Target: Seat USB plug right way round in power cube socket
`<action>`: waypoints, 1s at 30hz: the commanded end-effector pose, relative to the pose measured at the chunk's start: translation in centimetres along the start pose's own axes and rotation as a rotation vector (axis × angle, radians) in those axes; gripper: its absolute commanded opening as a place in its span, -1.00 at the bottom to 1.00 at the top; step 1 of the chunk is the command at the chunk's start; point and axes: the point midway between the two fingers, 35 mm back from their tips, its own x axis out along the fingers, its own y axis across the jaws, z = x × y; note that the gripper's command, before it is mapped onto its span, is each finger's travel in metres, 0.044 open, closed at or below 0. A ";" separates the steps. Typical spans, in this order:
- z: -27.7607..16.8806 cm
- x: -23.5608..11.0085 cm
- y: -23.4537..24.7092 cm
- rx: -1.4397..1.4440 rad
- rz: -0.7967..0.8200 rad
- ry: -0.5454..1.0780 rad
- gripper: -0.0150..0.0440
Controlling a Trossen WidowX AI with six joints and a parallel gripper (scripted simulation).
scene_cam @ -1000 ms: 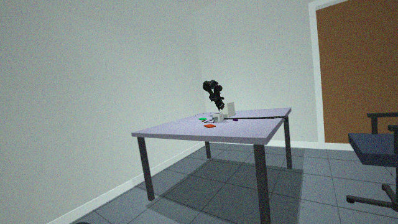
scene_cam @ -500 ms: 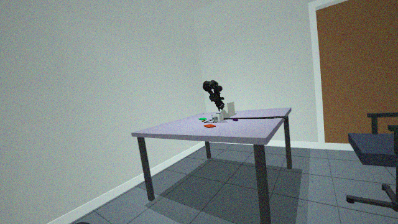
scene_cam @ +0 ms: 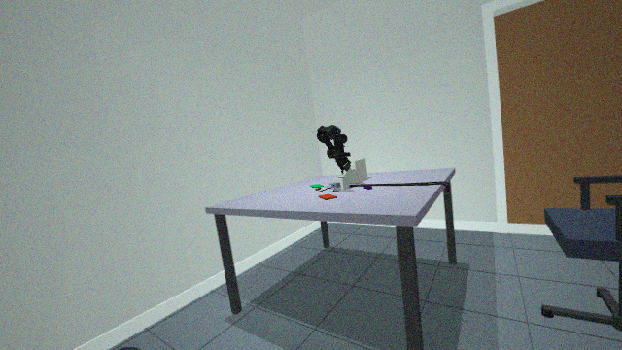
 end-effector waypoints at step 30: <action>0.2 0.4 0.1 0.030 0.003 -0.003 -0.49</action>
